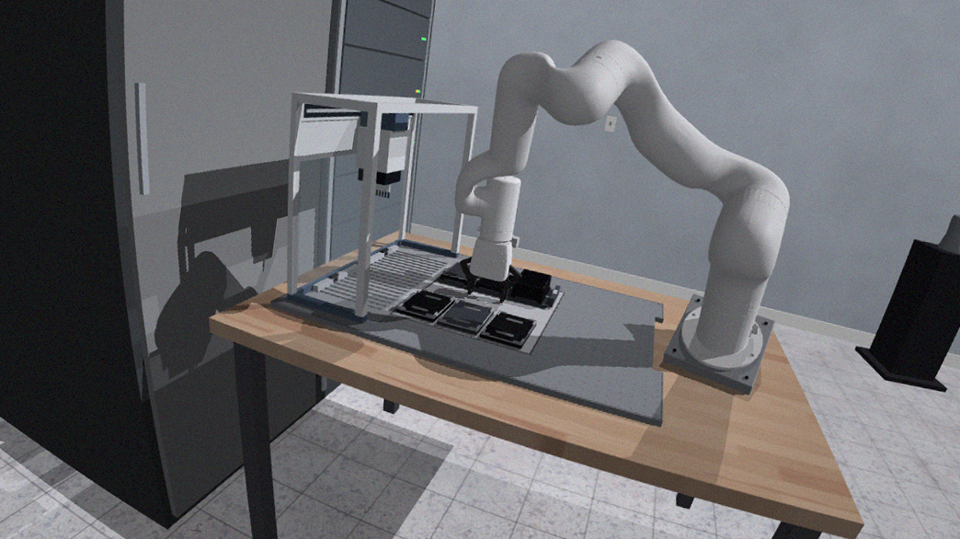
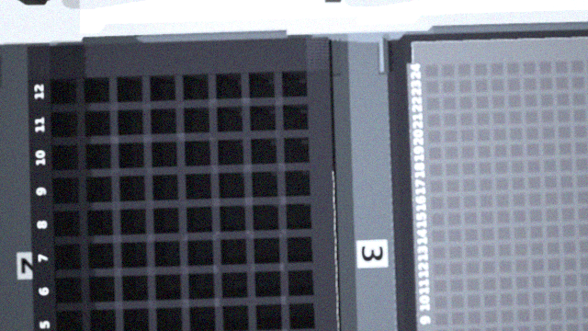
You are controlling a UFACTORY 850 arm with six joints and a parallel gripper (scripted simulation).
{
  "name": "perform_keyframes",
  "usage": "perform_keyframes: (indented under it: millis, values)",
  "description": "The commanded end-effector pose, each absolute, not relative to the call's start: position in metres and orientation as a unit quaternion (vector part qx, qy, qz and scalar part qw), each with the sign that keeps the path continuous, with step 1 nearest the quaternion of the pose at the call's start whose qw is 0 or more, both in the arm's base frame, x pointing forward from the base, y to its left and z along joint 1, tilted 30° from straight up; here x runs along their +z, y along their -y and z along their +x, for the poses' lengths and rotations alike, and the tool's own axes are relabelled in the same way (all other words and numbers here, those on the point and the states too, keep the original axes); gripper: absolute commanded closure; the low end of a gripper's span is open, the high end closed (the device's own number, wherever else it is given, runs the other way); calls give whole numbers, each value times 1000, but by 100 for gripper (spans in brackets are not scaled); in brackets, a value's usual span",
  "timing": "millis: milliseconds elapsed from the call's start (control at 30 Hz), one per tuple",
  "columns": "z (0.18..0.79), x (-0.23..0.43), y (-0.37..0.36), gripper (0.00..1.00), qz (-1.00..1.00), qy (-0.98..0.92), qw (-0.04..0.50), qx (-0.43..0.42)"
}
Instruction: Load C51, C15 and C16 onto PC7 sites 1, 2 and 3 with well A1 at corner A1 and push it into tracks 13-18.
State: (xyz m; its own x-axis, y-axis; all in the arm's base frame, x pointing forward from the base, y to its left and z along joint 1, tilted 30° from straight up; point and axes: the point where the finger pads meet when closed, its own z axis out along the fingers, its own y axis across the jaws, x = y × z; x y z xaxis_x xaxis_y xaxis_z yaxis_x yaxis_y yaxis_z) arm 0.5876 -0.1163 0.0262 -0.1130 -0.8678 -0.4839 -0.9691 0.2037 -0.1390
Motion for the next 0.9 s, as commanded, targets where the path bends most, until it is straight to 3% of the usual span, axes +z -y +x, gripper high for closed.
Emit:
perform_keyframes:
  millis: [0,867]
  values:
    - [588,25,119,0,-622,-738,238,106]
    - [587,20,129,0,-622,-738,238,106]
